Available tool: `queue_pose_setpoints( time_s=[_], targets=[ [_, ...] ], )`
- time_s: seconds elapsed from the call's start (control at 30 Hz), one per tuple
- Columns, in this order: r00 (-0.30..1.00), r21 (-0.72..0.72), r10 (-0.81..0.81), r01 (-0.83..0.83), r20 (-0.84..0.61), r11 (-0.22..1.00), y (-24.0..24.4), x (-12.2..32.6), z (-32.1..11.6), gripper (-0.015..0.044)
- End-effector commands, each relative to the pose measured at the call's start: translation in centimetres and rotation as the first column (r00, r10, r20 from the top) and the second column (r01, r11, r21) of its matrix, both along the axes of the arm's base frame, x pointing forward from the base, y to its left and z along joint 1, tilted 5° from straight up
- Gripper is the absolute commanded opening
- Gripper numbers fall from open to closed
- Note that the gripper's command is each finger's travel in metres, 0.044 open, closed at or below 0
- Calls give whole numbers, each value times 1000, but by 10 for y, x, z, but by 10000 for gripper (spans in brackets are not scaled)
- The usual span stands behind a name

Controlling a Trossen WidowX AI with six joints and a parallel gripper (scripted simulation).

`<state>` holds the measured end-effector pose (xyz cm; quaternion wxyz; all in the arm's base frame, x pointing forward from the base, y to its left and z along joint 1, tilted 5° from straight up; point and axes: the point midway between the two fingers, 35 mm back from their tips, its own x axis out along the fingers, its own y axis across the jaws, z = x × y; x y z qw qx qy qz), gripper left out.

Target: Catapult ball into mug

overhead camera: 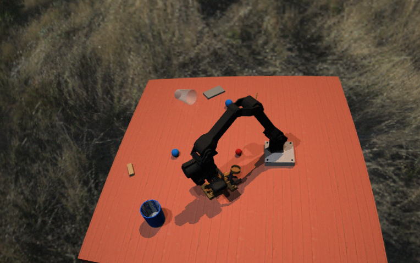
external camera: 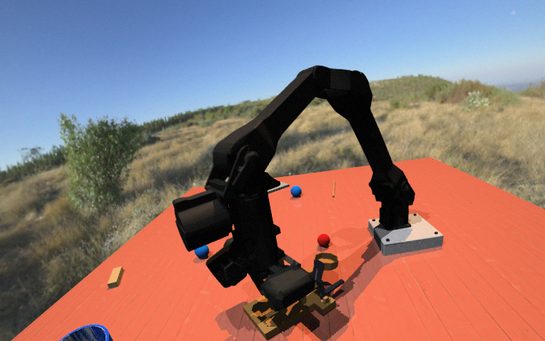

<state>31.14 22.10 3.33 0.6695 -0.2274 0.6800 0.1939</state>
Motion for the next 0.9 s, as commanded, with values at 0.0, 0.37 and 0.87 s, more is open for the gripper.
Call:
queue_pose_setpoints(
  time_s=[0.0,0.37,0.87],
  targets=[
    [1000,0,0,0,0,1000,0,0,1,131],
    [1000,1,0,0,0,1000,1,1,10,420],
    [1000,-1,2,-2,2,1000,5,0,92,440]
  ],
)
